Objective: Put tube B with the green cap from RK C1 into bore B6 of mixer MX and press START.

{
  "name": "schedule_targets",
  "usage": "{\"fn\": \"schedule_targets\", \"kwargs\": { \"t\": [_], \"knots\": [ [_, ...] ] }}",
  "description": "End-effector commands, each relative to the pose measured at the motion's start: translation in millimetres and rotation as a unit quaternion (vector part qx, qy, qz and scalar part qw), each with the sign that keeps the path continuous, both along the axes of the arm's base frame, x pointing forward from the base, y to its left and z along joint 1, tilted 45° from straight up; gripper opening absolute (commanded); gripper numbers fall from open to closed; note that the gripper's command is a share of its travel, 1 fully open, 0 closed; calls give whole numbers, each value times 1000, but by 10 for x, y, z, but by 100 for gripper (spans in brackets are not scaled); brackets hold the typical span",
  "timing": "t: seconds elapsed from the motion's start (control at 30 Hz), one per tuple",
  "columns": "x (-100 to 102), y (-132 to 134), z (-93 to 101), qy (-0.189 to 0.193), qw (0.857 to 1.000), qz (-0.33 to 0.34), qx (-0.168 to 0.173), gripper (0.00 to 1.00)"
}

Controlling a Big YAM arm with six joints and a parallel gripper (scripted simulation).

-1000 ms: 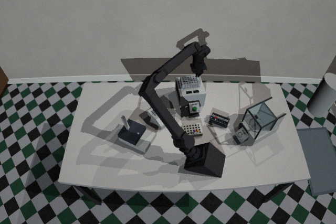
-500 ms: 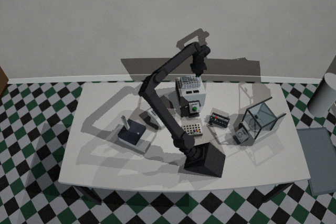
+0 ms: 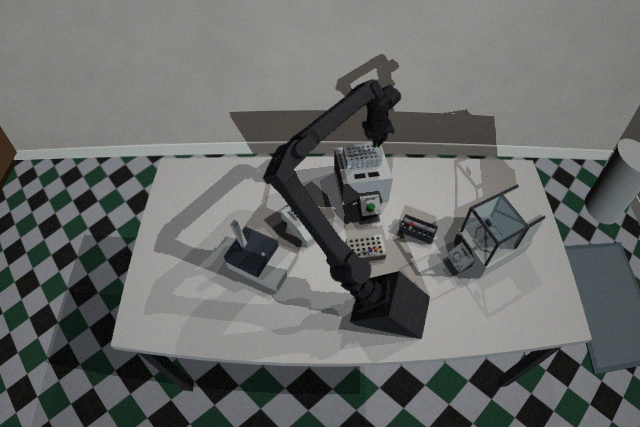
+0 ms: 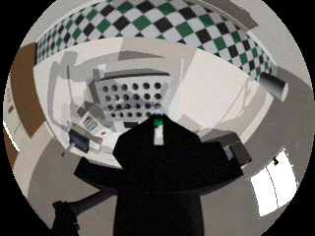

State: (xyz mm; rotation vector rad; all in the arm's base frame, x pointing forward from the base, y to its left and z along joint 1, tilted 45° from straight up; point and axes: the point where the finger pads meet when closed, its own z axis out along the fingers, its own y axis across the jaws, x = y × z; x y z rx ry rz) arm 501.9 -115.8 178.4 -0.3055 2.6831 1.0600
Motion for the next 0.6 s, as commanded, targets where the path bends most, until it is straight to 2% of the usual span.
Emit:
{"fn": "schedule_targets", "kwargs": {
  "t": [0.0,0.57],
  "knots": [
    [85,68,-21,-9,1000,12,-3,9],
    [39,92,41,-13,1000,12,-5,9]
  ]
}}
